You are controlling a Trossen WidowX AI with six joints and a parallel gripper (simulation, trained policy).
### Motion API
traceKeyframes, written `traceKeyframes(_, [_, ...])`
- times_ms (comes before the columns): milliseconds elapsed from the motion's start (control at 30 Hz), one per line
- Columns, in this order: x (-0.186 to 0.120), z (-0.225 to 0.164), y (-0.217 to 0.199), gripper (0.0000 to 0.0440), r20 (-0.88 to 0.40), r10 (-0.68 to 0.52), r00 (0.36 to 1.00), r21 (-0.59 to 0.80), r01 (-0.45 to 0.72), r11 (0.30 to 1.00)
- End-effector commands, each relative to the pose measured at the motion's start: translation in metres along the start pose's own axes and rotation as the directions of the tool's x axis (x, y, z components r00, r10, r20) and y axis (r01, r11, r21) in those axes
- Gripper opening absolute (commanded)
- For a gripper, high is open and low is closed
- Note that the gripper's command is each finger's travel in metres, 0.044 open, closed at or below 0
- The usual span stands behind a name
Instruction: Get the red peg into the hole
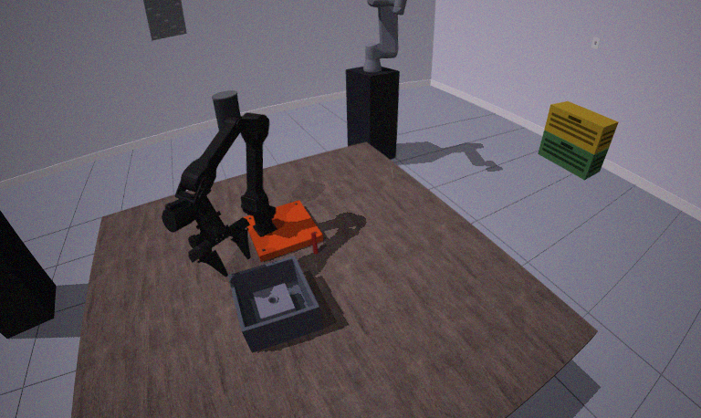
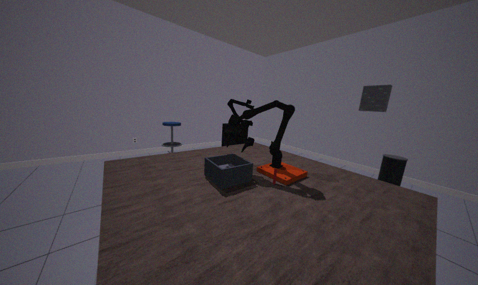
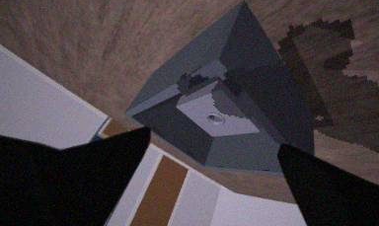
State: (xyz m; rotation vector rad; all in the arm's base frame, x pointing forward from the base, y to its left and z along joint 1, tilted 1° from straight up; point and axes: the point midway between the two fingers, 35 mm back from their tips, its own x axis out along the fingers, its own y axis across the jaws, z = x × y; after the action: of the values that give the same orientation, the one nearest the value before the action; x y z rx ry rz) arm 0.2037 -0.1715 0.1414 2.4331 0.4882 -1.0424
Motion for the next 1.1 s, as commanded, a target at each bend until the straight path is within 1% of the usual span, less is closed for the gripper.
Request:
traceKeyframes(0, [-0.001,-0.013,0.004,0.0440,0.030,0.005,1.000,-0.116,-0.001,0.993])
traceKeyframes(233, [0.005,-0.042,0.002,0.0440,0.087,-0.026,0.996,-0.340,0.054,0.939])
traceKeyframes(467, [0.013,-0.074,-0.010,0.0440,0.142,-0.064,0.988,-0.539,0.131,0.832])
traceKeyframes(633, [0.018,-0.095,-0.025,0.0440,0.185,-0.096,0.978,-0.660,0.196,0.726])
traceKeyframes(800, [0.024,-0.115,-0.047,0.0440,0.236,-0.133,0.963,-0.755,0.267,0.599])
traceKeyframes(1067, [0.031,-0.137,-0.090,0.0440,0.340,-0.194,0.920,-0.839,0.390,0.379])
